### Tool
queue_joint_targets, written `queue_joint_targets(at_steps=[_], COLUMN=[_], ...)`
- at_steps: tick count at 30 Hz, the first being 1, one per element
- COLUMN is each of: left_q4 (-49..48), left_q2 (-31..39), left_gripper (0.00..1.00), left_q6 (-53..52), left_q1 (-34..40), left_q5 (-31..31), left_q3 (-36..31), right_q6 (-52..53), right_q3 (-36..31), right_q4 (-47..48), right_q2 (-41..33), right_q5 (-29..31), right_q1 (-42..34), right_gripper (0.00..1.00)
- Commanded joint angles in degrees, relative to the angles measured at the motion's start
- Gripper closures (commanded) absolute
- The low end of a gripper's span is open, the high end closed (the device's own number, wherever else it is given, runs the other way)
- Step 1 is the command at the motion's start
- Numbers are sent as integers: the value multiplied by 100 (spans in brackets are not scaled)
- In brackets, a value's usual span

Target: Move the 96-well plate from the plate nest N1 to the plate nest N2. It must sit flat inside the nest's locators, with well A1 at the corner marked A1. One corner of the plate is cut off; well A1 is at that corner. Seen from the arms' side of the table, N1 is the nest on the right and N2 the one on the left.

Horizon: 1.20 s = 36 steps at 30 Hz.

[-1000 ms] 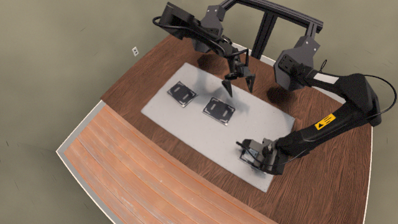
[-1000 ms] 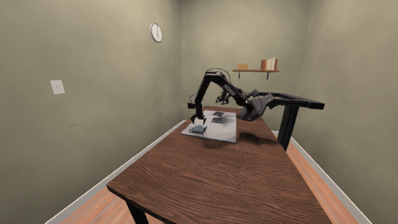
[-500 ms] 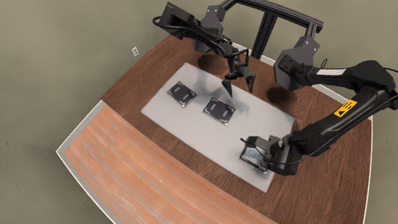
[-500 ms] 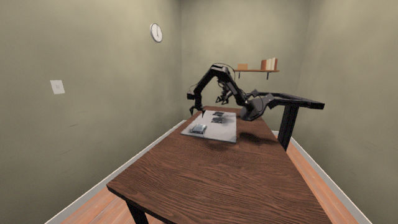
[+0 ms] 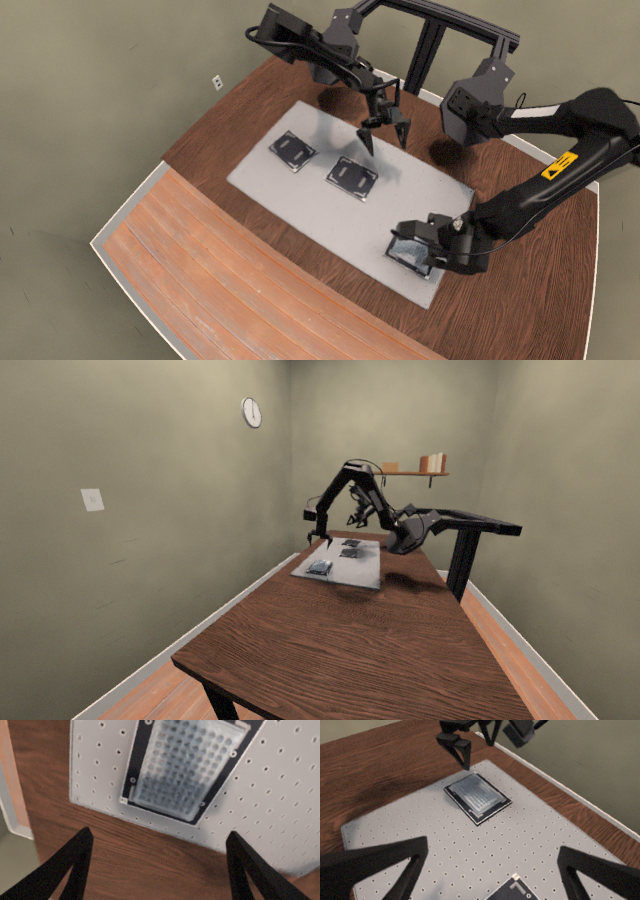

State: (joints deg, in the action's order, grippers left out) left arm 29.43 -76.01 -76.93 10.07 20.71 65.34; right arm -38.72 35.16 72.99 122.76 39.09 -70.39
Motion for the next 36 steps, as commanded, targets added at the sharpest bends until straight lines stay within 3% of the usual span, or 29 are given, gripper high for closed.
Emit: queue_joint_targets(at_steps=[1, 10, 12, 17, 26, 29, 36], left_q4=[-794, -2317, -2317, -3431, -5204, -5400, -6954], left_q2=[435, 1252, 1252, 1611, 1868, 1820, 1661], left_gripper=[0, 0, 0, 0, 0, 0, 0], left_q6=[745, 2054, 2054, 2976, 4380, 4519, 5545], left_q1=[-136, -412, -412, -474, -404, -385, -177], left_q5=[-531, -1054, -1054, -1207, -996, -953, -499], left_q3=[-502, -1818, -1818, -2575, -3679, -3786, -4484], right_q6=[-45, -45, -45, -45, -45, -45, -45], right_q3=[-32, -32, -32, -32, -32, -32, -32], right_q4=[17, 17, 17, 17, 17, 17, 17], right_q2=[32, 32, 32, 32, 32, 32, 32], right_q5=[-2, -2, -2, -2, -2, -2, -2], right_q1=[-80, -80, -80, -80, -80, -80, -80], right_gripper=[0, 0, 0, 0, 0, 0, 0])
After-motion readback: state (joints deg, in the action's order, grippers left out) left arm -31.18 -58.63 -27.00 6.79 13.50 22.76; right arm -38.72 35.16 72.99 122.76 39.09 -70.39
